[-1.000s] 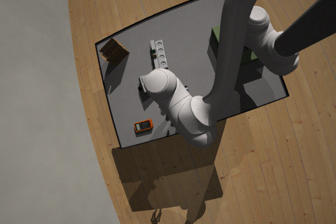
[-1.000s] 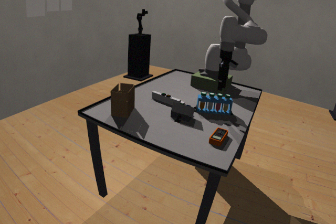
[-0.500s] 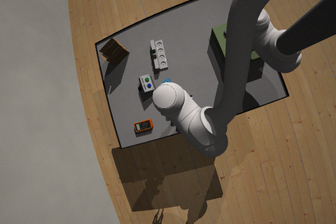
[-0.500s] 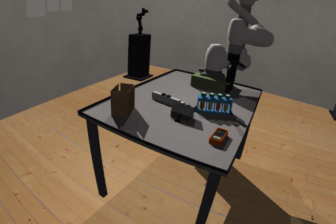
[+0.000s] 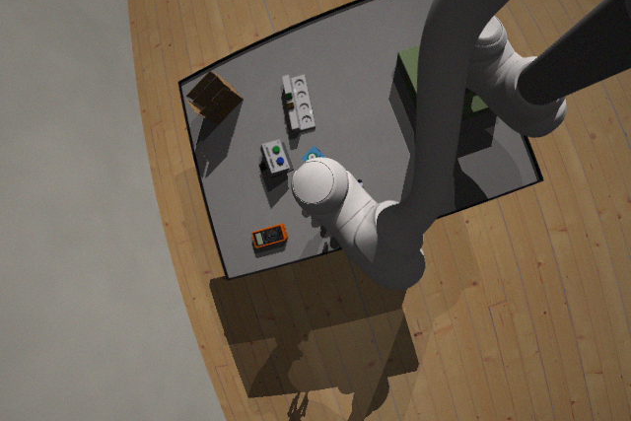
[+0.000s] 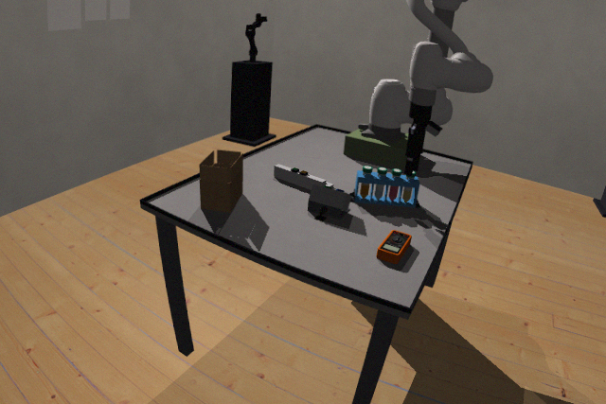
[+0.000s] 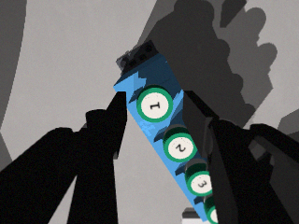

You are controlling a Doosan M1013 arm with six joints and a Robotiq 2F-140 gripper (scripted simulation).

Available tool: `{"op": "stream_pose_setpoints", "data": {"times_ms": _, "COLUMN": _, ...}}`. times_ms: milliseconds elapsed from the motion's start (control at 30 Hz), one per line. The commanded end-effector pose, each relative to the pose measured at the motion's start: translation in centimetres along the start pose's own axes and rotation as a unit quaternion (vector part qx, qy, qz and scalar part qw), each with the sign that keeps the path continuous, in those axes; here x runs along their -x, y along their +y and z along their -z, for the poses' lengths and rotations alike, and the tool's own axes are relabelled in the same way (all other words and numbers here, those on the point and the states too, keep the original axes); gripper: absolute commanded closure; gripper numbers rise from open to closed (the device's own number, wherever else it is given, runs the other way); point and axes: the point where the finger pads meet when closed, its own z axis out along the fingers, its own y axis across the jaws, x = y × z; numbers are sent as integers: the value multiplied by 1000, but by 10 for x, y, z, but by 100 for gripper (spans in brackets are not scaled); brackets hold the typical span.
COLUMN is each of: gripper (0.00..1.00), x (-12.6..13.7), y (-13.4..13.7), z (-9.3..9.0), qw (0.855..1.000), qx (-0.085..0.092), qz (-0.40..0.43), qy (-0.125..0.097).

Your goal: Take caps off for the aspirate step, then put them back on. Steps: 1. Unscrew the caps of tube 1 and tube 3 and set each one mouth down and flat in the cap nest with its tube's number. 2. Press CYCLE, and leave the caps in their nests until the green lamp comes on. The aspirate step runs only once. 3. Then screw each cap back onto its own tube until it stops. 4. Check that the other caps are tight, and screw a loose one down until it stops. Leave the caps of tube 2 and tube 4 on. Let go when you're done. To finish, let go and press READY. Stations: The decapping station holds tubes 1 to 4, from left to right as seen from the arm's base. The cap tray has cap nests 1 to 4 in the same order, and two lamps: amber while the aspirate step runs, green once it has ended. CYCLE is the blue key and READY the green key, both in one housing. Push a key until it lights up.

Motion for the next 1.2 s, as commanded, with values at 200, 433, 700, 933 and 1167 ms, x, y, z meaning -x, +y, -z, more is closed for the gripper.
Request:
{"op": "stream_pose_setpoints", "data": {"times_ms": 200, "gripper": 59, "x": 0, "y": 0, "z": -3, "qw": 1000, "qx": 0, "qz": 0, "qy": 0}}
{"op": "stream_pose_setpoints", "data": {"times_ms": 433, "gripper": 59, "x": 0, "y": 0, "z": -7, "qw": 1000, "qx": 0, "qz": 0, "qy": 0}}
{"op": "stream_pose_setpoints", "data": {"times_ms": 700, "gripper": 59, "x": 0, "y": 0, "z": -9, "qw": 1000, "qx": 0, "qz": 0, "qy": 0}}
{"op": "stream_pose_setpoints", "data": {"times_ms": 933, "gripper": 70, "x": 0, "y": 0, "z": -9, "qw": 1000, "qx": 0, "qz": 0, "qy": 0}}
{"op": "stream_pose_setpoints", "data": {"times_ms": 1167, "gripper": 70, "x": 0, "y": 0, "z": -9, "qw": 1000, "qx": 0, "qz": 0, "qy": 0}}
